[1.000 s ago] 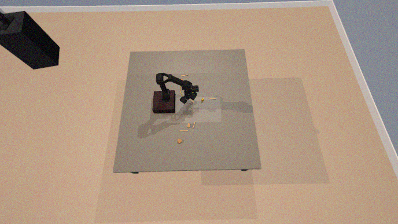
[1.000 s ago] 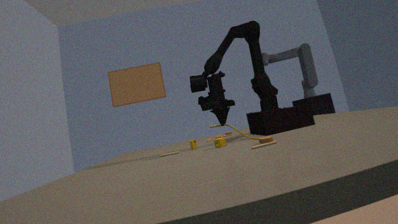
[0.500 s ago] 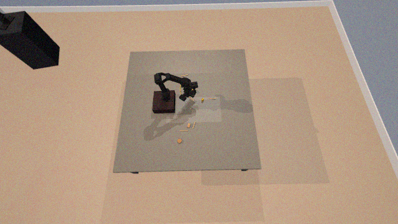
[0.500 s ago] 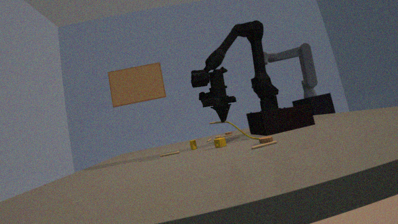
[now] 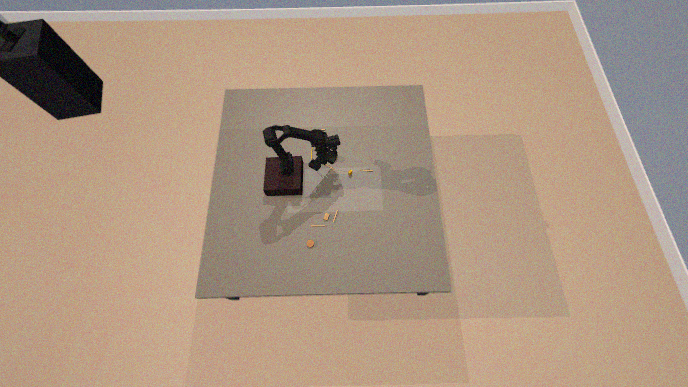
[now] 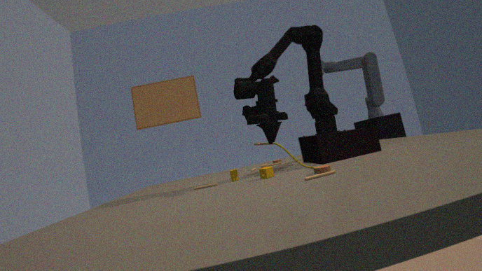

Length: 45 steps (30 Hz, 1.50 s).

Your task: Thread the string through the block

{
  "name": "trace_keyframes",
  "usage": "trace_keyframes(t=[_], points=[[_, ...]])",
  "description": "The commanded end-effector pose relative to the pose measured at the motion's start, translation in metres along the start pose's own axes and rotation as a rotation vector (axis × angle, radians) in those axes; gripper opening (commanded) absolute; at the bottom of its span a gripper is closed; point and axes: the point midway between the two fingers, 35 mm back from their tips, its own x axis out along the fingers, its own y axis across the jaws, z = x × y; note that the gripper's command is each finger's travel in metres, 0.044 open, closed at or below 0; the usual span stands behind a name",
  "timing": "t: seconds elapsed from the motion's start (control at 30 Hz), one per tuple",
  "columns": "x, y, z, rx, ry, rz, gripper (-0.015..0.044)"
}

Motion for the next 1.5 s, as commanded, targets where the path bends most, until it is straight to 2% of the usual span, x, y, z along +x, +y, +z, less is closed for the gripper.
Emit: trace_keyframes(t=[0.0,1.47], points=[[-0.006,0.002,-0.002,0.005,-0.023,0.003,0.0000],[-0.049,0.018,-0.041,0.026,-0.162,0.050,0.0000]])
